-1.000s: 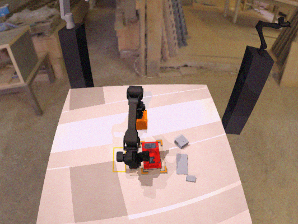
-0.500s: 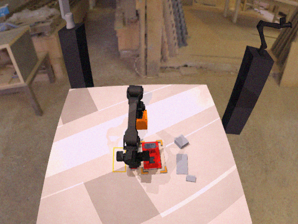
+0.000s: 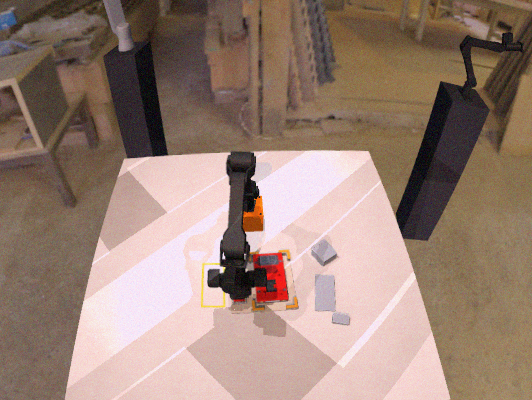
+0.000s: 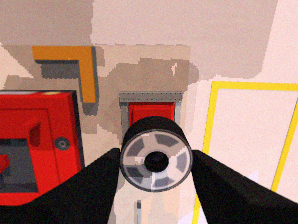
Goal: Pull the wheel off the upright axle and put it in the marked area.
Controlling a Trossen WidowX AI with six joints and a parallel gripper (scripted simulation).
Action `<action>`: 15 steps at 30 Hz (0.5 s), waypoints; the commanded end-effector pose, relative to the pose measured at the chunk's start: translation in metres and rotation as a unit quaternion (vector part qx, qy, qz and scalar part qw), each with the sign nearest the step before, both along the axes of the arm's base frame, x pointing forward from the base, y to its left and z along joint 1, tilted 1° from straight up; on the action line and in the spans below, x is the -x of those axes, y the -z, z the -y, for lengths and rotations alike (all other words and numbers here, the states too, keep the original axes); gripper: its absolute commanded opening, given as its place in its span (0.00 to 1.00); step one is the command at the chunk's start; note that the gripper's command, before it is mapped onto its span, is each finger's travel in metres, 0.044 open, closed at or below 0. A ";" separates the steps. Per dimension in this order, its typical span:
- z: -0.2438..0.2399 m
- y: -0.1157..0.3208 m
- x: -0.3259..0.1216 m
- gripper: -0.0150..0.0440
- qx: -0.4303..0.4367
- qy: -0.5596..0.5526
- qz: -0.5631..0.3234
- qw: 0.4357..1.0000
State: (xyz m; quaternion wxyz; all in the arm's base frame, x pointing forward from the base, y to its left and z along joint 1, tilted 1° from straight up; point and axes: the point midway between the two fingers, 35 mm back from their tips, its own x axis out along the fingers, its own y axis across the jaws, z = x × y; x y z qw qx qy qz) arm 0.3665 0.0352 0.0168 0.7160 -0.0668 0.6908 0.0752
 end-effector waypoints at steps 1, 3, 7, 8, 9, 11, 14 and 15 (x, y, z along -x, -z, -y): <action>0.000 -0.003 0.000 0.25 0.000 -0.002 0.000 1.000; 0.000 -0.003 0.000 0.25 -0.001 -0.002 0.000 1.000; 0.000 -0.005 0.000 0.25 -0.001 -0.002 0.000 1.000; 0.000 -0.005 0.000 0.25 -0.001 -0.002 0.000 1.000; 0.000 -0.005 0.000 0.25 -0.001 -0.002 0.001 1.000; 0.000 -0.006 0.000 0.25 -0.001 -0.002 0.001 1.000; 0.000 -0.007 0.000 0.25 -0.001 -0.002 0.001 1.000; 0.000 -0.007 0.000 0.25 -0.001 -0.002 0.001 1.000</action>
